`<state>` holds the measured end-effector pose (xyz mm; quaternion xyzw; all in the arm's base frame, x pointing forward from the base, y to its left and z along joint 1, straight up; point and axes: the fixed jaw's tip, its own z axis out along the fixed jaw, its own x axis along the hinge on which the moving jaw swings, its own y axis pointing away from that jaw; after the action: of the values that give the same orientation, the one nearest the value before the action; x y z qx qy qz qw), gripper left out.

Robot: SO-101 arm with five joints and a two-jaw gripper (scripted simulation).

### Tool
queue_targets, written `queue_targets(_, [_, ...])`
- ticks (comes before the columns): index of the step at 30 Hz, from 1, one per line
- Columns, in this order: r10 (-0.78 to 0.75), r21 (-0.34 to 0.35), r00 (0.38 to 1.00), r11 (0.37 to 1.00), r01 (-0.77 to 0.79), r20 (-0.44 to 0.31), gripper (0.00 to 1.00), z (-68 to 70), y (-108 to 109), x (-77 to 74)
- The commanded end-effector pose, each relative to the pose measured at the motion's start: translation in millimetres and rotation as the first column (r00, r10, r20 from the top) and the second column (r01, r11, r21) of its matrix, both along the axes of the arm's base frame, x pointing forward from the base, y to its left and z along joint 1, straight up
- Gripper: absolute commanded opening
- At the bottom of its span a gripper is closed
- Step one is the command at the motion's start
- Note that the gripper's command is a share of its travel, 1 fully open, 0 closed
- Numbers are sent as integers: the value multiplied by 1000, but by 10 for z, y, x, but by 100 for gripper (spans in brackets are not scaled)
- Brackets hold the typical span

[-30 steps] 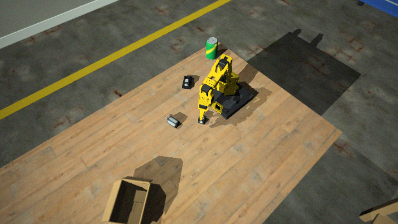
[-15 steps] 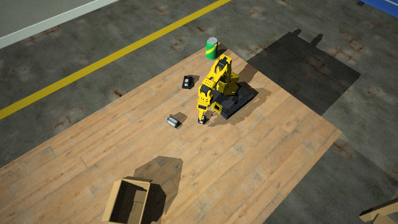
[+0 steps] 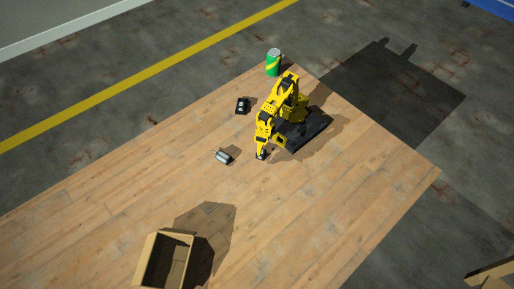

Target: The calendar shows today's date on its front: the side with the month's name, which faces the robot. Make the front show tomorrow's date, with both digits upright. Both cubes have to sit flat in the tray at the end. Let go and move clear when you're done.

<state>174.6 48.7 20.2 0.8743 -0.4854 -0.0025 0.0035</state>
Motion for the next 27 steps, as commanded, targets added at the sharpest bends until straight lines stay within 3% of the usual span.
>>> queue_targets(1, [-3,-3,1000,1000,3,-17,35,-65,-28,-20])
queue_targets(17, [-3,-3,1000,1000,3,-17,35,-296,-30,-28])
queue_targets(27, [-3,-3,1000,1000,3,-17,35,-366,-32,-37])
